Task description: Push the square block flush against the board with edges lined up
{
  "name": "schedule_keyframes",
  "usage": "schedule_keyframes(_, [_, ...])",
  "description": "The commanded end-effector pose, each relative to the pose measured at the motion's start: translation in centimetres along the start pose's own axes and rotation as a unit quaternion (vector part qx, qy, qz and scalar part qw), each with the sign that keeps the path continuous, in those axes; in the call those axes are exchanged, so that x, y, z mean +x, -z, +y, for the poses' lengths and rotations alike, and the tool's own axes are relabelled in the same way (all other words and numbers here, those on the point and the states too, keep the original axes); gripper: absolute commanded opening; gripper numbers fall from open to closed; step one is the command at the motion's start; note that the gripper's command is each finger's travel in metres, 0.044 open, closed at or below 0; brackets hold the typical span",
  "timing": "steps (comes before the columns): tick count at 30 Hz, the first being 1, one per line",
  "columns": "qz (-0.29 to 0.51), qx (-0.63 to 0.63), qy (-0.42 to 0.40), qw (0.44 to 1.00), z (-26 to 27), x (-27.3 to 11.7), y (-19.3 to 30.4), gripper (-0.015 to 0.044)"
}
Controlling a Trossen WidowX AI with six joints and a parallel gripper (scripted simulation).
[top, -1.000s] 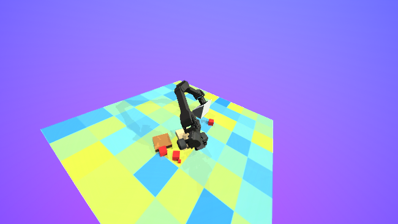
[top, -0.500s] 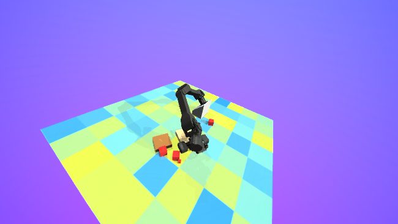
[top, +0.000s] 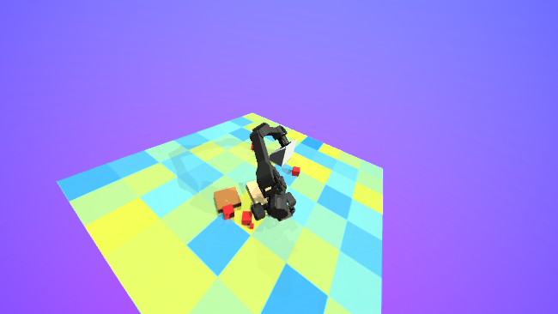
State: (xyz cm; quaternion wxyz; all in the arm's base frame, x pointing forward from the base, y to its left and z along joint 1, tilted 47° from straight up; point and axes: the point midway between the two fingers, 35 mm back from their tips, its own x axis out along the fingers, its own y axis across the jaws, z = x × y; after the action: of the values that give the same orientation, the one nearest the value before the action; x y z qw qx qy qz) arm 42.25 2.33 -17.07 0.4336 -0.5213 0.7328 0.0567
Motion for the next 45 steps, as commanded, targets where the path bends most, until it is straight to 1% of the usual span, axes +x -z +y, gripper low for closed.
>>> schedule_keyframes(1, [-0.002,0.001,0.000,1.000,0.1,-0.1,-0.7,0.0000])
schedule_keyframes(4, [-0.001,0.000,0.000,1.000,0.0,-0.3,-0.5,0.0000])
schedule_keyframes(8, [-0.003,0.001,-0.001,1.000,0.0,-5.4,-0.5,0.0000])
schedule_keyframes(16, [-0.006,0.010,0.004,1.000,0.1,-5.6,-0.5,0.0000])
schedule_keyframes(23, [-0.006,0.127,0.002,0.992,0.9,-5.9,0.9,0.0000])
schedule_keyframes(30, [-0.005,0.245,0.001,0.970,1.9,-6.2,2.6,0.0000])
schedule_keyframes(37, [-0.004,0.359,0.000,0.933,3.0,-6.2,4.5,0.0000])
schedule_keyframes(45, [-0.003,0.483,-0.002,0.876,4.5,-6.2,6.9,0.0000])
